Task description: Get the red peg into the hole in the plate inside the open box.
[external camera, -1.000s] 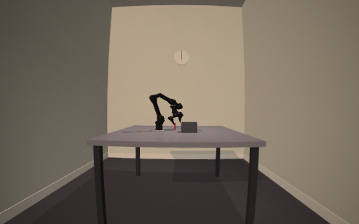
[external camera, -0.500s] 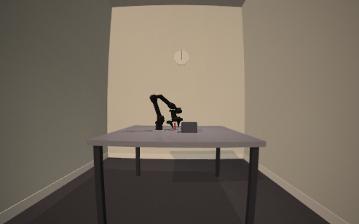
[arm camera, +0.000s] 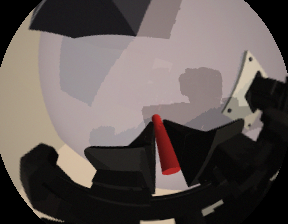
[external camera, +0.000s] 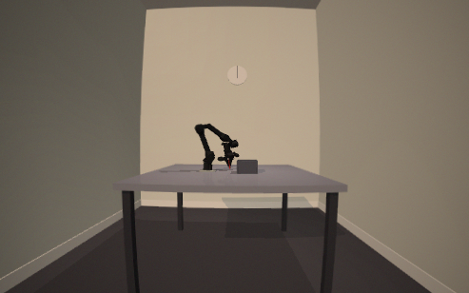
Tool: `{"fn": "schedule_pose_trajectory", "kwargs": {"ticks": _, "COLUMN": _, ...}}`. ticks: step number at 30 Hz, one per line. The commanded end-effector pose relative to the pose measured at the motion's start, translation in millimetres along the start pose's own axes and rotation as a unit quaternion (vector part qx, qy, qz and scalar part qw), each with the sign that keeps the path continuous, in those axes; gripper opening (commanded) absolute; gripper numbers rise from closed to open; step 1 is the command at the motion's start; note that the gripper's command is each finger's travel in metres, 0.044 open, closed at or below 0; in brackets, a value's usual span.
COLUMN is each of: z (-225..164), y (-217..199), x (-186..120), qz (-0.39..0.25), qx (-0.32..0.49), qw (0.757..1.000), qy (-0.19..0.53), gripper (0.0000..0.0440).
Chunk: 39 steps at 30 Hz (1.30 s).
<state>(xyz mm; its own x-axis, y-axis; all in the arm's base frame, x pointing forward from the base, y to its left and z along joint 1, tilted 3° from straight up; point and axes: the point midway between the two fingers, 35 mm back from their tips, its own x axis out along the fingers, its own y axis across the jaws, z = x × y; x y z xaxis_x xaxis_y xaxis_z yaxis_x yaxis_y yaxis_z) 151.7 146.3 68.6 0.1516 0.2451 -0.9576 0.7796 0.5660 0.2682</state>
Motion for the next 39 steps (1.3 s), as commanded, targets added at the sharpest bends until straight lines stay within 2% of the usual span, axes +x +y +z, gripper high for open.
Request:
{"fn": "schedule_pose_trajectory", "kwargs": {"ticks": 1, "z": 5, "y": 9, "x": -14, "qz": 0.017, "qx": -0.015, "qw": 1.000, "qy": -0.013, "gripper": 0.0005}}
{"fn": "schedule_pose_trajectory", "kwargs": {"ticks": 16, "z": 47, "y": 42, "x": -77, "qz": 0.065, "qx": -0.035, "qw": 0.993, "qy": -0.089, "gripper": 0.0000}}
{"fn": "schedule_pose_trajectory", "kwargs": {"ticks": 27, "z": 96, "y": 57, "x": -96, "qz": 0.074, "qx": -0.004, "qw": 0.987, "qy": -0.140, "gripper": 0.0000}}
{"fn": "schedule_pose_trajectory", "kwargs": {"ticks": 39, "z": 142, "y": 60, "x": -102, "qz": 0.070, "qx": 0.030, "qw": 0.981, "qy": -0.177, "gripper": 0.0000}}
